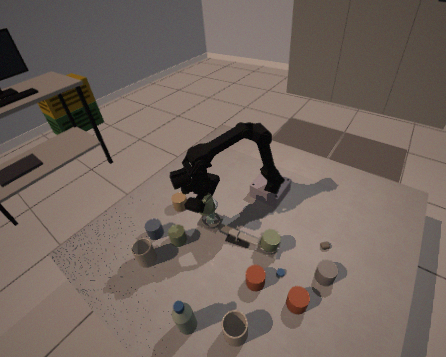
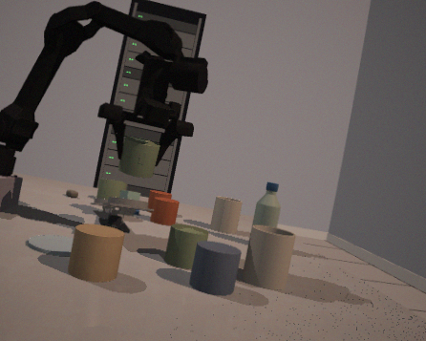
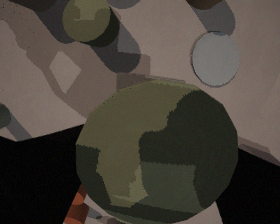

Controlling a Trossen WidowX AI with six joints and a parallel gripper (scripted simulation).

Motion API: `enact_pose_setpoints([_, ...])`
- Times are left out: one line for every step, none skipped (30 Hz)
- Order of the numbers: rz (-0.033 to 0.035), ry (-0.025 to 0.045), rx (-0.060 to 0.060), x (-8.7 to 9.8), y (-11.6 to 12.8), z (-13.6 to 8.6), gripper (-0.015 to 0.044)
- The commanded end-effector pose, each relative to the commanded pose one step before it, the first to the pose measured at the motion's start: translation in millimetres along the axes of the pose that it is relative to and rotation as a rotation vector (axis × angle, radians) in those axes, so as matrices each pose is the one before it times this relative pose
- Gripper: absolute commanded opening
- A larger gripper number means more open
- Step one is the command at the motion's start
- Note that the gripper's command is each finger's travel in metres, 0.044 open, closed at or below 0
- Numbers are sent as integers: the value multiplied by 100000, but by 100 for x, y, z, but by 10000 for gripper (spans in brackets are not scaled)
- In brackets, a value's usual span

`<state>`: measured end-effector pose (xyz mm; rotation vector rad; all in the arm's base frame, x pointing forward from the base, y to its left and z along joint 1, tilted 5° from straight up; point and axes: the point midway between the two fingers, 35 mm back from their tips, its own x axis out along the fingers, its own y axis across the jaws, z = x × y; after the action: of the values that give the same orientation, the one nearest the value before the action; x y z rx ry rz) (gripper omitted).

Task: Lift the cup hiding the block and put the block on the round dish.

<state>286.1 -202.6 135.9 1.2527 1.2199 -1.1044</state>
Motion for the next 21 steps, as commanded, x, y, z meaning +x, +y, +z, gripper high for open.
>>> enact_pose_setpoints([559,-801,-494,-865,-38,0,0])
enact_pose_setpoints([-2,1,0,-126,-21,-18,0])
enact_pose_setpoints([-2,1,0,-126,-21,-18,0])
enact_pose_setpoints([-2,1,0,-126,-22,-18,0])
enact_pose_setpoints([-2,1,0,-102,-18,-15,0])
enact_pose_setpoints([-1,0,0,-61,-11,-9,0])
enact_pose_setpoints([-536,784,495,662,16,-22,0])
enact_pose_setpoints([0,0,0,0,0,0,0])
enact_pose_setpoints([0,0,0,0,0,0,0])
enact_pose_setpoints([0,0,0,0,0,0,0])
enact_pose_setpoints([0,0,0,0,0,0,0])
enact_pose_setpoints([0,0,0,0,0,0,0])
enact_pose_setpoints([0,0,0,0,0,0,0])
enact_pose_setpoints([0,0,0,0,0,0,0])
enact_pose_setpoints([0,0,0,0,0,0,0])
enact_pose_setpoints([0,0,0,0,0,0,0])
enact_pose_setpoints([0,0,0,0,0,0,0])
enact_pose_setpoints([0,0,0,0,0,0,0])
enact_pose_setpoints([0,0,0,0,0,0,0])
enact_pose_setpoints([0,0,0,0,0,0,0])
enact_pose_setpoints([0,0,0,0,0,0,0])
